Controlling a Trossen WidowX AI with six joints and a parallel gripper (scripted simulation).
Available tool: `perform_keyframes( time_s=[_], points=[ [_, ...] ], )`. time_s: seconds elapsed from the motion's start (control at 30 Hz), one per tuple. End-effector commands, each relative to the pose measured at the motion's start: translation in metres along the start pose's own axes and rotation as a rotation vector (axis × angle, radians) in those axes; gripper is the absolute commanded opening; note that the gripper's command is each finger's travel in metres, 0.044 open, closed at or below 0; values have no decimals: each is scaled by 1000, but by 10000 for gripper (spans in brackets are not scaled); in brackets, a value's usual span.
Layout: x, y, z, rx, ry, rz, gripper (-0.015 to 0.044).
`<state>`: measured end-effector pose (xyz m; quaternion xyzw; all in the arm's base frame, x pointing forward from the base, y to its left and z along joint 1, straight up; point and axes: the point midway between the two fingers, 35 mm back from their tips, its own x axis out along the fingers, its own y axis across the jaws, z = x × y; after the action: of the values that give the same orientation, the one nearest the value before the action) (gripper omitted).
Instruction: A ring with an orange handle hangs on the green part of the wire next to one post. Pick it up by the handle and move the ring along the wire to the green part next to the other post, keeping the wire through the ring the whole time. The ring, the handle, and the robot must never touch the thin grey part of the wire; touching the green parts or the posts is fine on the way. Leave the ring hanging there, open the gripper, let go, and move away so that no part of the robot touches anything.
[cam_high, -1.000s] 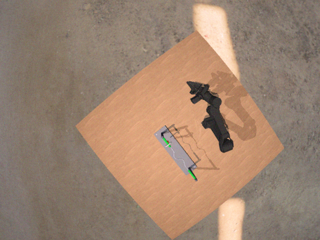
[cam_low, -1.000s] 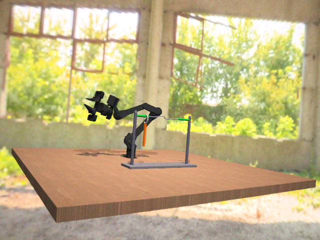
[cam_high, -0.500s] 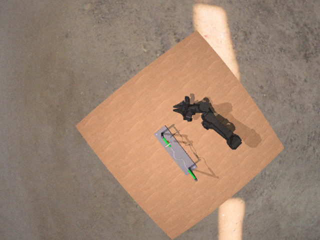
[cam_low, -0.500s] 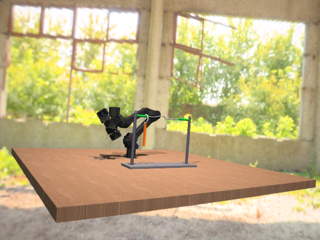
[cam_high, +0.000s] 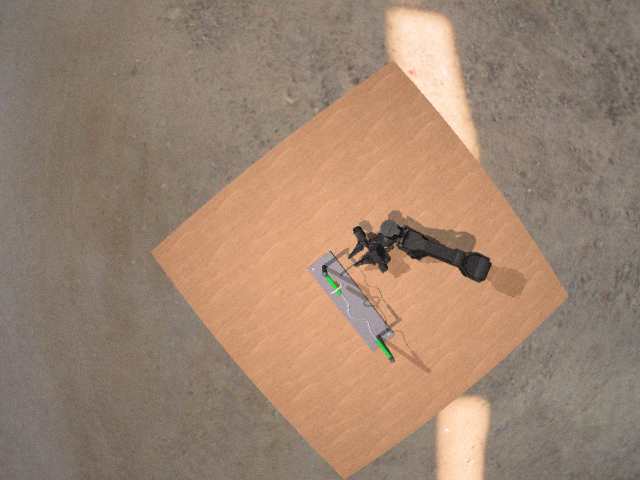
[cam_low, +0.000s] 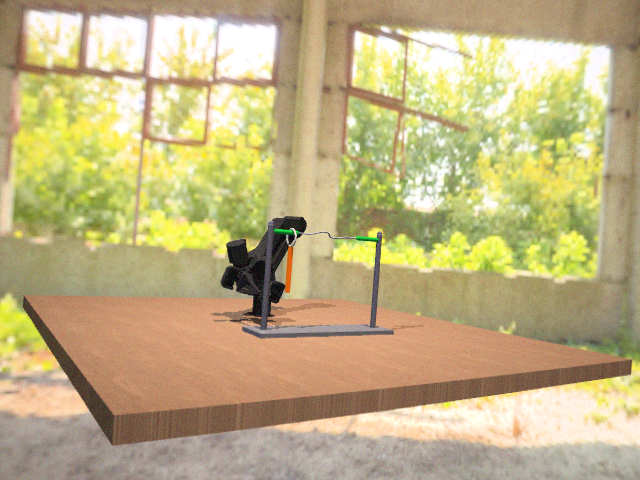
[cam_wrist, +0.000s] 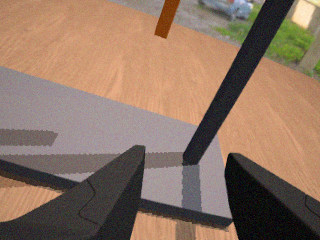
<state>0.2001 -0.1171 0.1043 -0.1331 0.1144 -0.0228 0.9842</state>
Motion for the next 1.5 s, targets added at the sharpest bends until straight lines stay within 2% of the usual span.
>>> perform_keyframes(
  time_s=[0.0,0.23,0.67,1.47],
  points=[
    [3,13,-3,54,-6,52,160],
    [5,12,-1,62,-7,52,160],
    [41,7,47,251,-66,49,160],
    [65,6,53,253,-68,49,160]
  ],
)
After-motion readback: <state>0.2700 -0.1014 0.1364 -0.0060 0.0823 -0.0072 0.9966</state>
